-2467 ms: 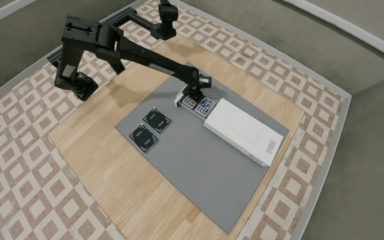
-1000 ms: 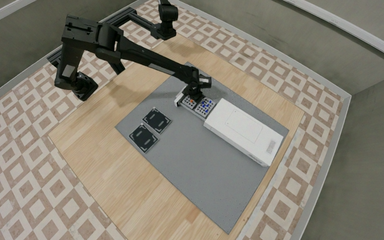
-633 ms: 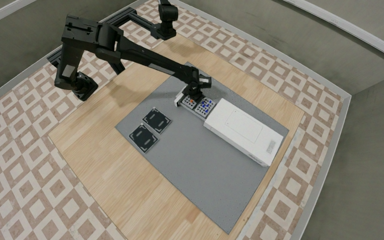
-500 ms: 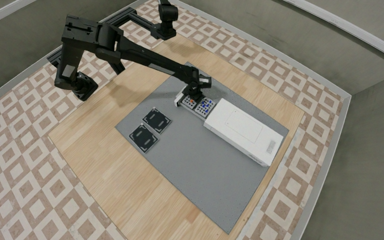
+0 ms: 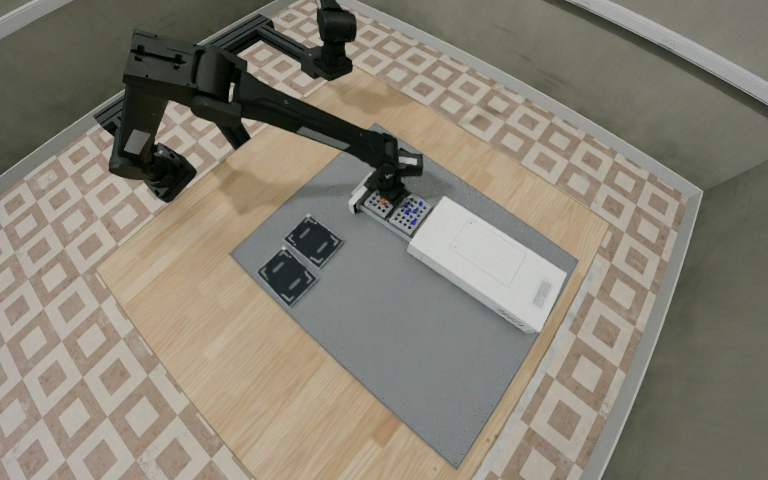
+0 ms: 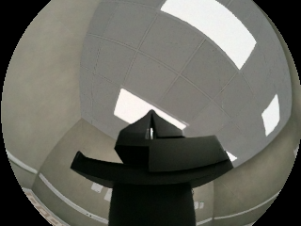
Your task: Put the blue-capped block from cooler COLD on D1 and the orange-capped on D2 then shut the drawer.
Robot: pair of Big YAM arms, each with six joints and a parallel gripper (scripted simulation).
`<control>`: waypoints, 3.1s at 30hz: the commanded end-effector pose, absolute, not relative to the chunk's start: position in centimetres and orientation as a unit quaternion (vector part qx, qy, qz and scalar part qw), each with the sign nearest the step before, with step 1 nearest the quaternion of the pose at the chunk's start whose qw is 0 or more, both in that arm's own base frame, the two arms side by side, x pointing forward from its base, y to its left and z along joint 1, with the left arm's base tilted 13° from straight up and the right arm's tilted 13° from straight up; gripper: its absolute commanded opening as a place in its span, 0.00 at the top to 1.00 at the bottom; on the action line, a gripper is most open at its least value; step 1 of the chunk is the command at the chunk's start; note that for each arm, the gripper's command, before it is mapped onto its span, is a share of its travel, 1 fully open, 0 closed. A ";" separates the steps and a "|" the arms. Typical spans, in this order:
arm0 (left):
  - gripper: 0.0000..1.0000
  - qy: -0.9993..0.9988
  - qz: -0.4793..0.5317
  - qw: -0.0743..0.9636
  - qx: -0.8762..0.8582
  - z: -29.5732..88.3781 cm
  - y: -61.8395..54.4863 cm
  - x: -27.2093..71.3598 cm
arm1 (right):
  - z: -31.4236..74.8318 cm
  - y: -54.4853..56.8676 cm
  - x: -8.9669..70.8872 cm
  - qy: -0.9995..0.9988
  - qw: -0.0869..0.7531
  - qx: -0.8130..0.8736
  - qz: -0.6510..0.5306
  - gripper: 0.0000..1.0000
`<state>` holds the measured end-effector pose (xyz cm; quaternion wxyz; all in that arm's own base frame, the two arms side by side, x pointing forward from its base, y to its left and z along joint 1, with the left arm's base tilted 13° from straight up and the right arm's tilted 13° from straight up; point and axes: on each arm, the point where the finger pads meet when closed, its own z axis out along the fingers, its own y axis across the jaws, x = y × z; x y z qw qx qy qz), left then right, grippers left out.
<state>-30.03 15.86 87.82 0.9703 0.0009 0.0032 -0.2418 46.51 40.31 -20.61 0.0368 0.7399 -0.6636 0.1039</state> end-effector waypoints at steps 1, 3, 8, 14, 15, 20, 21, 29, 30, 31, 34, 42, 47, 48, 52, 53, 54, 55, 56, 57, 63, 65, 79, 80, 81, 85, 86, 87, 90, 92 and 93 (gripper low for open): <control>1.00 0.020 -0.243 0.970 0.006 88.6 14.8 -27.9 | -21.1 41.9 47.5 -0.662 0.022 0.741 0.105 1.00; 1.00 0.020 -0.243 0.970 0.006 88.6 14.8 -27.9 | -21.1 41.9 47.5 -0.662 0.022 0.741 0.105 1.00; 1.00 0.020 -0.243 0.970 0.006 88.6 14.8 -27.9 | -21.1 41.9 47.5 -0.662 0.022 0.741 0.105 1.00; 1.00 0.020 -0.243 0.970 0.006 88.6 14.8 -27.9 | -21.1 41.9 47.5 -0.662 0.022 0.741 0.105 1.00; 1.00 0.020 -0.243 0.970 0.006 88.6 14.8 -27.9 | -21.1 41.9 47.5 -0.662 0.022 0.741 0.105 1.00; 1.00 0.020 -0.243 0.970 0.006 88.6 14.8 -27.9 | -21.1 41.9 47.5 -0.662 0.022 0.741 0.105 1.00; 1.00 0.020 -0.243 0.970 0.006 88.6 14.8 -27.9 | -21.1 41.9 47.5 -0.662 0.022 0.741 0.105 1.00; 1.00 0.020 -0.243 0.970 0.006 88.6 14.8 -27.9 | -21.1 41.9 47.5 -0.662 0.022 0.741 0.105 1.00; 1.00 0.020 -0.243 0.970 0.006 88.6 14.8 -27.9 | -21.1 41.9 47.5 -0.662 0.022 0.741 0.105 1.00; 1.00 0.020 -0.243 0.970 0.006 88.6 14.8 -27.9 | -21.1 41.9 47.5 -0.662 0.022 0.741 0.105 1.00; 1.00 0.020 -0.243 0.970 0.006 88.6 14.8 -27.9 | -21.6 41.2 46.8 -0.661 0.036 0.742 0.104 1.00; 1.00 0.020 -0.243 0.970 0.006 88.6 14.8 -27.9 | -21.0 41.0 45.9 -0.663 0.017 0.741 0.105 1.00; 1.00 0.020 -0.243 0.970 0.006 88.6 14.8 -27.9 | -19.1 41.7 46.1 -0.663 0.014 0.741 0.105 1.00; 1.00 0.020 -0.243 0.970 0.006 88.6 14.8 -27.9 | -18.5 41.9 46.1 -0.663 0.013 0.741 0.105 1.00; 1.00 0.020 -0.243 0.970 0.006 88.6 14.8 -27.9 | -17.4 42.1 46.0 -0.663 0.012 0.741 0.105 1.00; 1.00 0.020 -0.243 0.970 0.006 88.6 14.8 -27.9 | -17.3 42.1 46.0 -0.663 0.012 0.741 0.105 1.00; 1.00 0.020 -0.243 0.970 0.006 88.6 14.8 -27.9 | -17.1 42.2 46.0 -0.663 0.013 0.741 0.105 1.00; 1.00 0.020 -0.243 0.970 0.006 88.6 14.8 -27.9 | -16.9 42.2 45.9 -0.663 0.013 0.741 0.106 1.00; 1.00 0.020 -0.243 0.970 0.006 88.6 14.8 -27.9 | -16.8 42.2 45.9 -0.663 0.015 0.741 0.106 1.00; 1.00 0.020 -0.243 0.970 0.006 88.6 14.8 -27.9 | -16.6 42.3 45.9 -0.662 0.015 0.741 0.106 1.00; 1.00 0.020 -0.243 0.970 0.006 88.6 14.8 -27.9 | -15.4 43.0 46.4 -0.663 0.009 0.741 0.106 1.00; 1.00 0.020 -0.243 0.970 0.006 88.6 14.8 -27.9 | -14.6 43.5 46.7 -0.663 0.004 0.741 0.106 1.00; 1.00 0.020 -0.243 0.970 0.006 88.6 14.8 -27.9 | -11.3 44.7 47.0 -0.666 0.007 0.739 0.104 1.00; 1.00 0.020 -0.243 0.970 0.006 88.6 14.8 -27.9 | -11.1 44.8 47.0 -0.666 0.009 0.739 0.104 1.00; 1.00 0.020 -0.243 0.970 0.006 88.6 14.8 -27.9 | -10.8 44.8 47.0 -0.666 0.010 0.739 0.103 1.00; 1.00 0.020 -0.243 0.970 0.006 88.6 14.8 -27.9 | -9.9 44.9 46.8 -0.667 0.018 0.738 0.100 1.00; 1.00 0.020 -0.243 0.970 0.006 88.6 14.8 -27.9 | -9.7 45.0 46.8 -0.667 0.020 0.738 0.100 1.00; 1.00 0.020 -0.243 0.970 0.006 88.6 14.8 -27.9 | -9.5 45.0 46.8 -0.667 0.022 0.738 0.099 1.00; 1.00 0.020 -0.243 0.970 0.006 88.6 14.8 -27.9 | -8.8 45.1 46.7 -0.667 0.029 0.739 0.097 1.00; 1.00 0.020 -0.243 0.970 0.006 88.6 14.8 -27.9 | -8.4 45.2 46.6 -0.667 0.033 0.738 0.096 1.00; 1.00 0.020 -0.243 0.970 0.006 88.6 14.8 -27.9 | -8.4 45.2 46.6 -0.667 0.033 0.738 0.096 1.00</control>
